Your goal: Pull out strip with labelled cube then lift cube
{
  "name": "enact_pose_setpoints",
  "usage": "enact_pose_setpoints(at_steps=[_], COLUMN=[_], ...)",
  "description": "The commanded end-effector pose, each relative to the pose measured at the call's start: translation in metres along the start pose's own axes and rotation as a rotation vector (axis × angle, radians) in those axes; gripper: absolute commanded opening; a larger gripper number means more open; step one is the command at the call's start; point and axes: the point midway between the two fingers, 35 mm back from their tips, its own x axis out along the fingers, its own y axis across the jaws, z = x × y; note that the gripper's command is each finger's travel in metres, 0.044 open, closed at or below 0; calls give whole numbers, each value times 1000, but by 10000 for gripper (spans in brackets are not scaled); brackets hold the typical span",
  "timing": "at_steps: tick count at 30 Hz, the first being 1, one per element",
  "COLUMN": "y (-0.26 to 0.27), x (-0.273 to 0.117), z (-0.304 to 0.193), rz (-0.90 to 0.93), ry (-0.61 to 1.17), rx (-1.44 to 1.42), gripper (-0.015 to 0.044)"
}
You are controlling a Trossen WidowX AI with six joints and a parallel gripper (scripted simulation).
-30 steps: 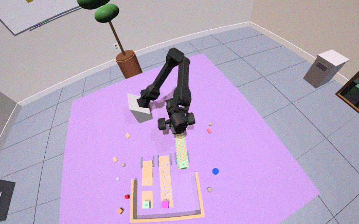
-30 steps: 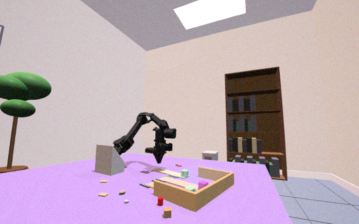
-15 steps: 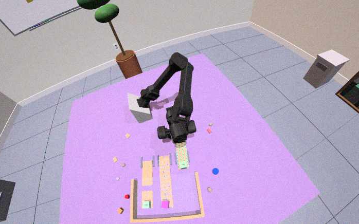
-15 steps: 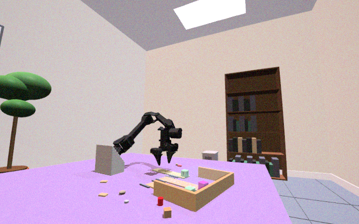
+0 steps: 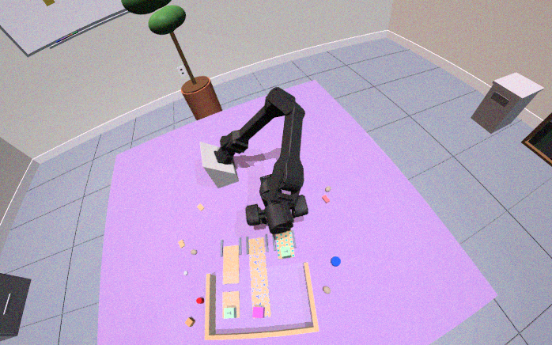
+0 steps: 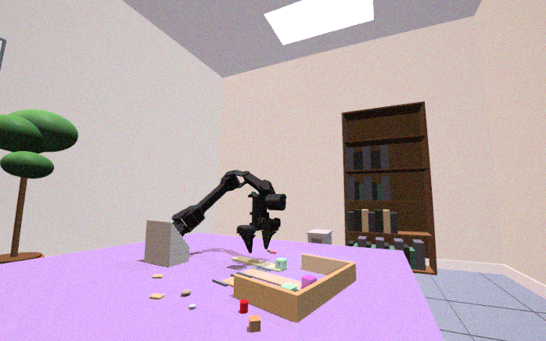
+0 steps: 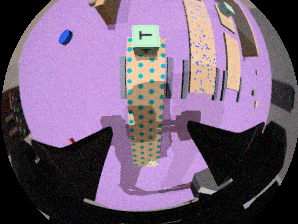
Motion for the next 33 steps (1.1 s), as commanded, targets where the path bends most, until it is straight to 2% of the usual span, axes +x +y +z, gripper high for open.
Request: enact_pose_setpoints(at_steps=[1, 31, 33], y=[0, 1, 1], x=[-3, -19, -18], z=[15, 103, 104], rz=[5, 4, 4], ry=[-6, -9, -9], rx=[-8, -10, -10], gripper=[440, 440, 387])
